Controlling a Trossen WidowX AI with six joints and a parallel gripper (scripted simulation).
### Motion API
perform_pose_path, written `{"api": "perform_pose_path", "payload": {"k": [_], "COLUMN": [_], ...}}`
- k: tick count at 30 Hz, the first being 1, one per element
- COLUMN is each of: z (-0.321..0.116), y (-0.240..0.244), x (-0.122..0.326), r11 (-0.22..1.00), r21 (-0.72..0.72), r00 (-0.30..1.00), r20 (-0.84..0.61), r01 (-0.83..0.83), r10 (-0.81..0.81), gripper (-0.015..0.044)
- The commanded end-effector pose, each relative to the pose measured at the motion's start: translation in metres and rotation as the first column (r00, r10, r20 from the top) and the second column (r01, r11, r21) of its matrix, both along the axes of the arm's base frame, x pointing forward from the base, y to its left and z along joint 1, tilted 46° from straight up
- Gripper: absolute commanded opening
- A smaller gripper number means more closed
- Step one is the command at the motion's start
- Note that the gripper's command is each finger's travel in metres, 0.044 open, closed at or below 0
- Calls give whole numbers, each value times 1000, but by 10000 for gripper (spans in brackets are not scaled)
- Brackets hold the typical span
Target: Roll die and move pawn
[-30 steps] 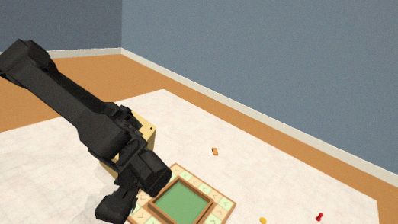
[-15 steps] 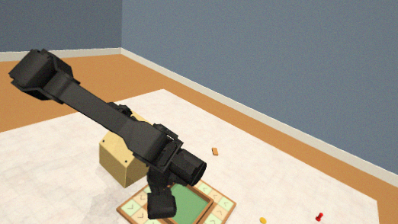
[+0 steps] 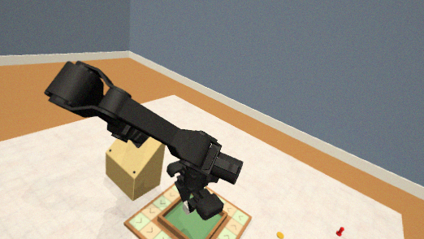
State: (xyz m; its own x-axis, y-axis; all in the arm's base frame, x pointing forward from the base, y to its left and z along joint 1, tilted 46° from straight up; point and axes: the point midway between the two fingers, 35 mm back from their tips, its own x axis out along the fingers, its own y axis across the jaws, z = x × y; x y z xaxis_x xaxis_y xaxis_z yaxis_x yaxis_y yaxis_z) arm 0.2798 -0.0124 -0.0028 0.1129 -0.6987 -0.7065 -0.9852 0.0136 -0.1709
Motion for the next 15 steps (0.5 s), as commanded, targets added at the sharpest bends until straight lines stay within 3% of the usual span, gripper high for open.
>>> {"api": "perform_pose_path", "payload": {"k": [1,11,15], "z": [-17,-41,-45], "y": [10,23,20], "x": [-1,-6,-9], "r11": [997,982,984], "r21": [-10,-17,85], "r00": [994,965,959], "r20": [-81,-192,-227], "r01": [-78,-188,-157], "r10": [77,181,173], "gripper": [0,0,0]}}
